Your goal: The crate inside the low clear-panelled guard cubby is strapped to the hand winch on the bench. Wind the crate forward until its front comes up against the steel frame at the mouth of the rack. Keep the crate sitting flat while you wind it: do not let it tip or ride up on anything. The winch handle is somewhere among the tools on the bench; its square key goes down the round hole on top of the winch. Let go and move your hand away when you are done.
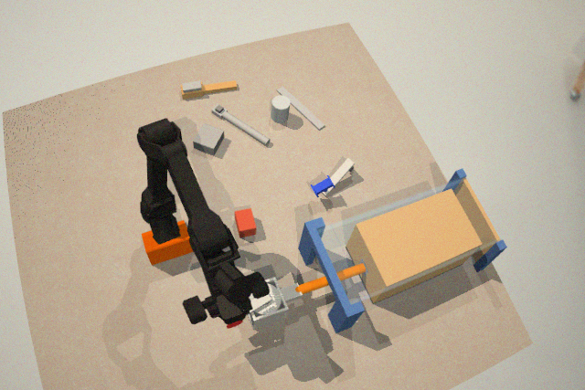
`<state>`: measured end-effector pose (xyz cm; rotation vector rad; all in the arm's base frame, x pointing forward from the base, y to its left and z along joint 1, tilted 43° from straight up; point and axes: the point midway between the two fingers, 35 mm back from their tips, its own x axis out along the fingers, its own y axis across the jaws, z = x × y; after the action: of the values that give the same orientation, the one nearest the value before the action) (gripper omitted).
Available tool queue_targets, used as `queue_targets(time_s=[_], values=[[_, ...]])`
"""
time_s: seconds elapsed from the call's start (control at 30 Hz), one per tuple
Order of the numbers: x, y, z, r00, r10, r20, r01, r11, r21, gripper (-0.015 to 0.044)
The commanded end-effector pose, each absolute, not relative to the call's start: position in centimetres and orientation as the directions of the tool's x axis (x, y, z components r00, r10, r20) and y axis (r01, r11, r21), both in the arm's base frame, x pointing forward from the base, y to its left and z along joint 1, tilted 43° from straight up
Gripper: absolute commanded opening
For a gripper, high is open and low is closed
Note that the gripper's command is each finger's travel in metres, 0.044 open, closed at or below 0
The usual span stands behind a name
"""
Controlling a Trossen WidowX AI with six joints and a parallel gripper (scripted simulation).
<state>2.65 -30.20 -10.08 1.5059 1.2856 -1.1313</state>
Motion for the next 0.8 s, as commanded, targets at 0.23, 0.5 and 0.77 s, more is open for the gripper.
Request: queue_targets(time_s=[0.23,0.5,0.77], values=[[3.5,-30.8,-12.2,0.078,0.265,-0.961,0.991,-0.123,0.047,0.0],[3.9,-31.4,-12.6,0.079,0.264,-0.961,0.991,-0.123,0.047,0.0],[4.2,-32.0,-13.1,0.079,0.264,-0.961,0.991,-0.123,0.048,0.0]])
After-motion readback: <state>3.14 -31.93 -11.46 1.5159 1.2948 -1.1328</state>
